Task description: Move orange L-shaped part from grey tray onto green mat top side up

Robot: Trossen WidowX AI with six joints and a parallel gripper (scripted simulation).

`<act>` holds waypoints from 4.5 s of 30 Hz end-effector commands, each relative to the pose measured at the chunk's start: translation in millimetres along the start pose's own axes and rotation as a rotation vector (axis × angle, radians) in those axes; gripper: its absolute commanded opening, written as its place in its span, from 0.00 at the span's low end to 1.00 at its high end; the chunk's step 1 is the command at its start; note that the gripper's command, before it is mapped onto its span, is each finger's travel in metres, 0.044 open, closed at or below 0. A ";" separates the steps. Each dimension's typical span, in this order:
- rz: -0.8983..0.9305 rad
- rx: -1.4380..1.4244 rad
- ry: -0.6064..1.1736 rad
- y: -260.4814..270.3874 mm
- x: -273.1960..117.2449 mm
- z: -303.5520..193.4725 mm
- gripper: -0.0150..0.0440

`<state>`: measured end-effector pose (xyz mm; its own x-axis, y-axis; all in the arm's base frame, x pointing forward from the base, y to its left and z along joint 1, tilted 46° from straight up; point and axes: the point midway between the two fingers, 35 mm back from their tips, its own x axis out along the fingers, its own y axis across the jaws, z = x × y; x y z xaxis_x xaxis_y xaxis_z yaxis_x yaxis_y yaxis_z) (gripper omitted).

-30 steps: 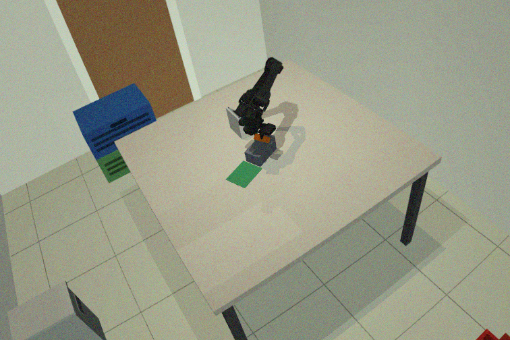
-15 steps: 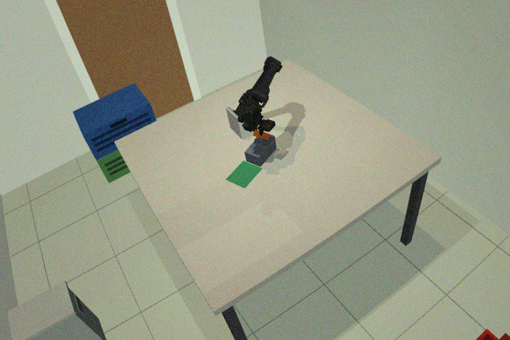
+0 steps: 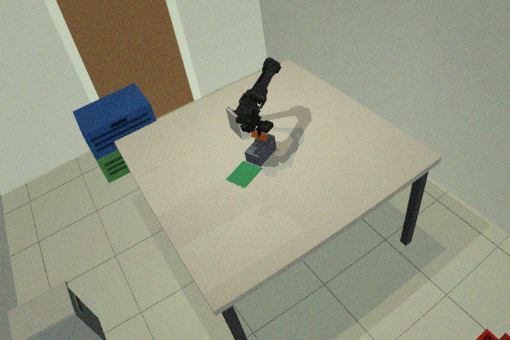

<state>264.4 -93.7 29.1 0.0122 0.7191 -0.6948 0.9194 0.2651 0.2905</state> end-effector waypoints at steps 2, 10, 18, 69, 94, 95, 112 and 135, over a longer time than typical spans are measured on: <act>0.000 -0.005 -0.007 -1.7 0.7 23.9 0.25; 0.000 -0.006 -0.009 -4.9 0.6 54.7 0.25; 0.000 -0.007 -0.011 -7.3 -0.1 85.8 0.25; 0.001 -0.010 -0.014 -11.1 39.2 152.1 0.25; 0.002 -0.010 -0.013 -10.9 78.6 152.1 0.25; 0.002 -0.010 -0.013 -10.9 79.3 152.1 0.25; 0.002 -0.010 -0.013 -10.9 79.6 152.1 0.25; -0.001 -0.013 -0.017 -9.3 47.4 154.7 0.92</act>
<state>313.4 -140.9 -122.9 0.0052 0.7179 -0.6961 0.9174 0.2736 0.2890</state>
